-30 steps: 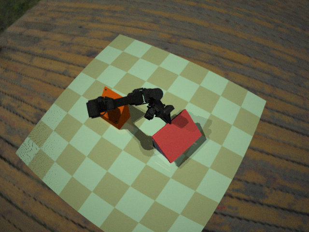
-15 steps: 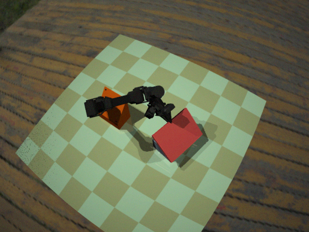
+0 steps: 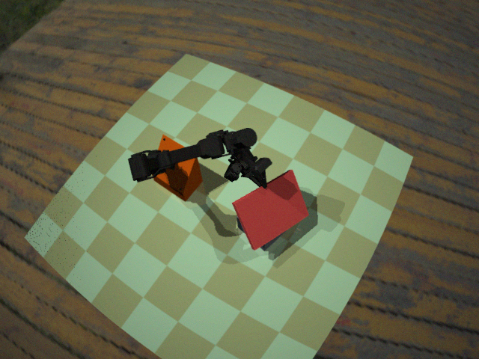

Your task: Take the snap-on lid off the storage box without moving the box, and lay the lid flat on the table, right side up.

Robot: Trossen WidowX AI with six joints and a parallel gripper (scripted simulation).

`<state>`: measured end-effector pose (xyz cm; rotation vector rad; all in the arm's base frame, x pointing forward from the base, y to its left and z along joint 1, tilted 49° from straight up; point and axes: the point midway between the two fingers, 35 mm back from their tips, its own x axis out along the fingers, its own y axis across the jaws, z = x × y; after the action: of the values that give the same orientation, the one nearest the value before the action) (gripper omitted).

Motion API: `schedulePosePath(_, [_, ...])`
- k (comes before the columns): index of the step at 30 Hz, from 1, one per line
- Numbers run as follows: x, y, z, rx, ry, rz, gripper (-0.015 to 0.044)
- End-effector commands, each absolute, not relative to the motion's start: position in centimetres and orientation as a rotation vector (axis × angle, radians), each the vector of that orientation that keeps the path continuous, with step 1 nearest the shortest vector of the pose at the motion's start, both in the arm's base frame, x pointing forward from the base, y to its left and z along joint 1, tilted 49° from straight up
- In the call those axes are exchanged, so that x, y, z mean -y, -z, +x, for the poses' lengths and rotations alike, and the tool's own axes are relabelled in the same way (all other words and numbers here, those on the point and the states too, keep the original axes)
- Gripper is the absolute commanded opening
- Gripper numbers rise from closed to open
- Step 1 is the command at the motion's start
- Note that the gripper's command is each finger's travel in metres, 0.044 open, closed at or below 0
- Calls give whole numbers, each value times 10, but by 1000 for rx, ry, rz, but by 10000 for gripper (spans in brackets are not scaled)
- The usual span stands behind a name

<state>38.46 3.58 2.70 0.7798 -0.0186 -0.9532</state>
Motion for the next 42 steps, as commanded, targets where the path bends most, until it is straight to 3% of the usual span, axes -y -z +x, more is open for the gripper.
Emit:
schedulePosePath(1, [-42,-34,388,29,946,794,0])
schedulePosePath(20, [-60,-50,391,28,946,795,0])
schedulePosePath(42, [-31,-74,371,27,947,791,0])
